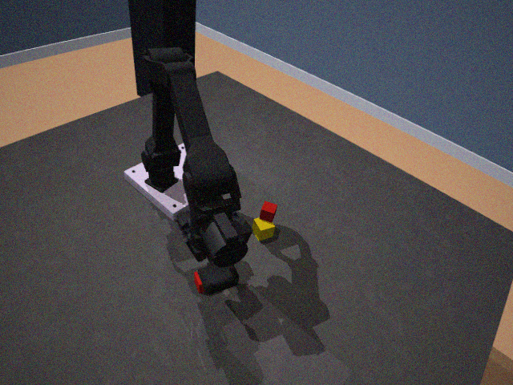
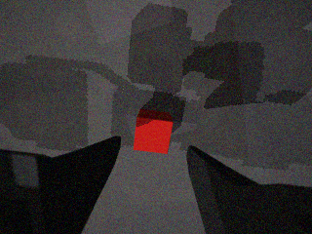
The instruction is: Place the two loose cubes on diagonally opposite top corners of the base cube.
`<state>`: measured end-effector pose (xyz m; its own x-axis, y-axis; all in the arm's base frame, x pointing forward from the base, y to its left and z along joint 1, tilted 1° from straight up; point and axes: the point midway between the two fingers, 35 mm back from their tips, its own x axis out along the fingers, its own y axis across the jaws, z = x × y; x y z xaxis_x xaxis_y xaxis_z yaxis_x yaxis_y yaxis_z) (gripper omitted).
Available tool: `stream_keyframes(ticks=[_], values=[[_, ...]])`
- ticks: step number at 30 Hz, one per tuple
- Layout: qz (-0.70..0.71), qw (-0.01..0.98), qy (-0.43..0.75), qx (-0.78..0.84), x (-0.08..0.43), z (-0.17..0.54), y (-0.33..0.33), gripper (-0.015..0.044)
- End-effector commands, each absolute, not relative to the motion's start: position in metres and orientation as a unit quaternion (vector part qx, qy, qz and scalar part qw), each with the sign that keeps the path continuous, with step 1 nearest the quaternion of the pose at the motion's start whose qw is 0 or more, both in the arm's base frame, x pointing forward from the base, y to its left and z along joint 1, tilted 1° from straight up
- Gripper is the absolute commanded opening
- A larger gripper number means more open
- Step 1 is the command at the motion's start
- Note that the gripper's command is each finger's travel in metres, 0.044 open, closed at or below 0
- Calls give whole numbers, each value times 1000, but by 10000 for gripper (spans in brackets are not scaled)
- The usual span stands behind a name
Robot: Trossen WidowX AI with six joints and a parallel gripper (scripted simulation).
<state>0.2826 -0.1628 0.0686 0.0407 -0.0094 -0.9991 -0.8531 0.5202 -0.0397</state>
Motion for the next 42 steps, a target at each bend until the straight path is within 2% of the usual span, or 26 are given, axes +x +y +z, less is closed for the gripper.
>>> stream_keyframes(ticks=[1,21,27,42], values=[[339,625,607,-356,282,62,-162,265],[339,625,607,-356,282,32,-162,265],[339,625,607,-356,282,32,-162,107],[339,625,607,-356,285,64,-165,105]])
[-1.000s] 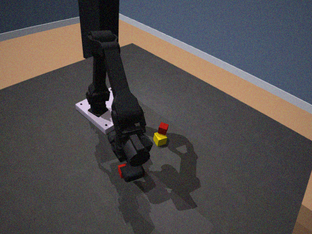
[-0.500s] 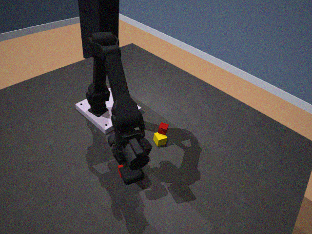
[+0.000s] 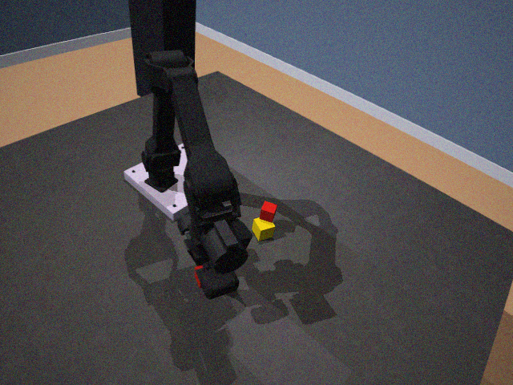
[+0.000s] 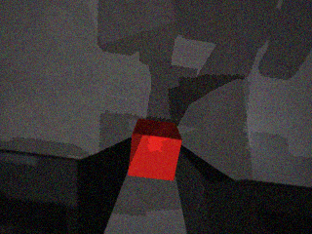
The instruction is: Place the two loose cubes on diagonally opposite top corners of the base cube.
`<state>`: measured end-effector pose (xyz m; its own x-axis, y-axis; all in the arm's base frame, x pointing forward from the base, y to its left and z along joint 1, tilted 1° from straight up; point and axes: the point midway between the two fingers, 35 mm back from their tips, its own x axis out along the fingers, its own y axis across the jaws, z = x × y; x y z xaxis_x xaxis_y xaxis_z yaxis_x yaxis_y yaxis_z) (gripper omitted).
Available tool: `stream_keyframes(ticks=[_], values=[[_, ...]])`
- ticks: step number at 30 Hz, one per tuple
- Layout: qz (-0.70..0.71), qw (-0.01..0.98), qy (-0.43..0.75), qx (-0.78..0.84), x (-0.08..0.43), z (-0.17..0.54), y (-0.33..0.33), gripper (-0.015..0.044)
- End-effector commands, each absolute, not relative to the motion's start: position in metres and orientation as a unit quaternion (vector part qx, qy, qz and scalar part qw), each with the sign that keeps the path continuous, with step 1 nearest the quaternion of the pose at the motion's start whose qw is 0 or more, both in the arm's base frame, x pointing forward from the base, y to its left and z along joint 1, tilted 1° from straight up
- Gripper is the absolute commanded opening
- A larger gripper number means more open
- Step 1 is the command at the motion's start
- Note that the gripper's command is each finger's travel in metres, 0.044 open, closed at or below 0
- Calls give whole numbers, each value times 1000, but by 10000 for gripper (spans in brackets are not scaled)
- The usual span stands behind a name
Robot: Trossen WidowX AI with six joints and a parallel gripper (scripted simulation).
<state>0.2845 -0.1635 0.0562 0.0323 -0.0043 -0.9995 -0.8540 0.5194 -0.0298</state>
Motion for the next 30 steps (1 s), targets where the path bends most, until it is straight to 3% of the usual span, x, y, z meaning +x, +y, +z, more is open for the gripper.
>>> stream_keyframes(ticks=[1,30], values=[[339,625,607,-356,286,67,-165,105],[319,636,618,-335,282,142,-156,105]])
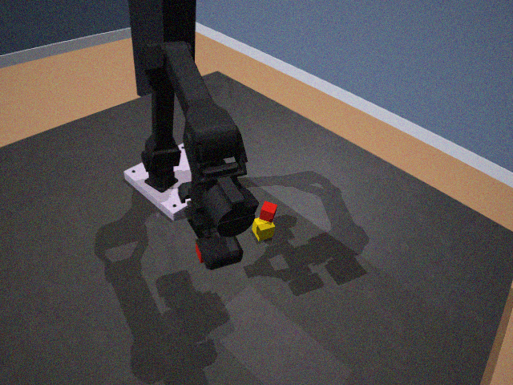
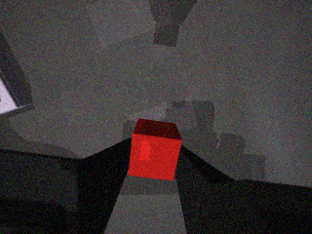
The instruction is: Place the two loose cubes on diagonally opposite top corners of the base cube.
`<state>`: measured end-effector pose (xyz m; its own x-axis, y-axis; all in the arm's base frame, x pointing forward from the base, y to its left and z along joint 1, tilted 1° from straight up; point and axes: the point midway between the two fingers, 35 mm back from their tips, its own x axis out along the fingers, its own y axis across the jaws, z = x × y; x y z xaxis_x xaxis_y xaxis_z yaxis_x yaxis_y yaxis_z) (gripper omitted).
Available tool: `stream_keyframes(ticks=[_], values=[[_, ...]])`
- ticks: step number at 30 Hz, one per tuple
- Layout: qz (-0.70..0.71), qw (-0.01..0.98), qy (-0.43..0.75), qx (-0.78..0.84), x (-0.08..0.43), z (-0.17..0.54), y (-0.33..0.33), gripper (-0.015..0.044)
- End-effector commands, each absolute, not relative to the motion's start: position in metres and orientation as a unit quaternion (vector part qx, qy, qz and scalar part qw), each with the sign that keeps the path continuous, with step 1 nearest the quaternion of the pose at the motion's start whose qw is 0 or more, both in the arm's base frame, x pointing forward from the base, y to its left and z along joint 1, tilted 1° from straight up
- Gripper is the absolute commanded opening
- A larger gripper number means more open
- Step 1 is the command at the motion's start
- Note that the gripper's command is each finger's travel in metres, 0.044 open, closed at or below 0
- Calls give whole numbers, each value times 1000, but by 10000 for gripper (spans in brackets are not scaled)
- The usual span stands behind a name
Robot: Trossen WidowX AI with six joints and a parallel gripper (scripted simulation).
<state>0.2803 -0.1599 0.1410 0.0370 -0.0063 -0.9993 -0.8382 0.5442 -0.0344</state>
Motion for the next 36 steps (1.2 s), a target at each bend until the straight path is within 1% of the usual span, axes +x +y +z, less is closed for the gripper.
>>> stream_keyframes(ticks=[1,19,36], values=[[311,641,622,-326,283,142,-153,105],[157,699,677,-164,297,140,-108,105],[-3,719,695,4,304,139,-70,105]])
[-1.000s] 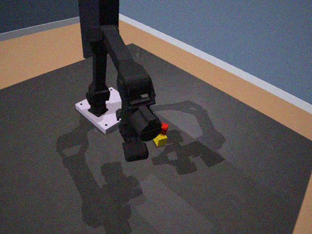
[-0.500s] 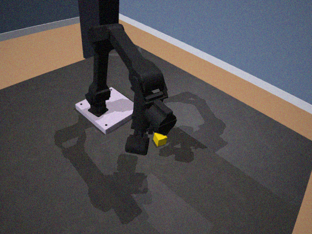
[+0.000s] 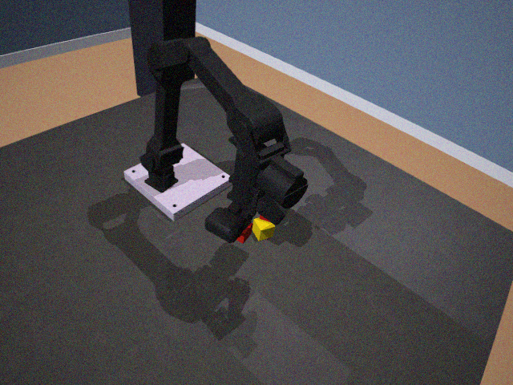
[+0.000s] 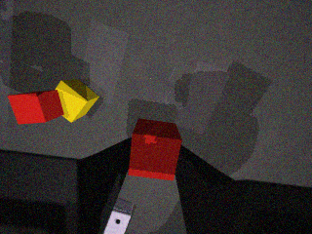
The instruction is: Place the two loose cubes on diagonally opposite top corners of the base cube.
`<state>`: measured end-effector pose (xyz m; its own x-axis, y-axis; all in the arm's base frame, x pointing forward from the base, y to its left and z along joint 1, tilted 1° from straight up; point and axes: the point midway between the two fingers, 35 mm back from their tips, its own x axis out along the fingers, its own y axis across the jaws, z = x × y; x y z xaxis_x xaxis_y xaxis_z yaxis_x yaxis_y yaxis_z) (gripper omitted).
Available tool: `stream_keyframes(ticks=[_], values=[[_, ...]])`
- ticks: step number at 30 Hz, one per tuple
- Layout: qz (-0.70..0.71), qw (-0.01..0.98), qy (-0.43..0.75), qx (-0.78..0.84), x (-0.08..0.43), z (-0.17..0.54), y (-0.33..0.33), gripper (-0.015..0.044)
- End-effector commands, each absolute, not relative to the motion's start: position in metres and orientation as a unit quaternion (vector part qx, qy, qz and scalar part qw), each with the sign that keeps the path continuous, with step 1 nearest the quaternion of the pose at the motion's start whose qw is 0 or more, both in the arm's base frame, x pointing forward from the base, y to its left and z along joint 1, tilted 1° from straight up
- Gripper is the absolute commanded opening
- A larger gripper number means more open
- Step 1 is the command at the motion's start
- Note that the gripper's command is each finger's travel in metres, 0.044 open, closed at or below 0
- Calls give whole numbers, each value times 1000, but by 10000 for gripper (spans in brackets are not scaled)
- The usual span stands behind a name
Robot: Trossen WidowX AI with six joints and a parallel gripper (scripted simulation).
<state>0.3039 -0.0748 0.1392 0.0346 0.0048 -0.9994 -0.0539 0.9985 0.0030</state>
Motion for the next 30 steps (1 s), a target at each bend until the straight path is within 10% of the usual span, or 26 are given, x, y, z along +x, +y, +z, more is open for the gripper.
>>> stream_keyframes(ticks=[1,30], values=[[-12,719,695,14,305,139,-68,105],[-286,654,633,301,308,137,-7,105]])
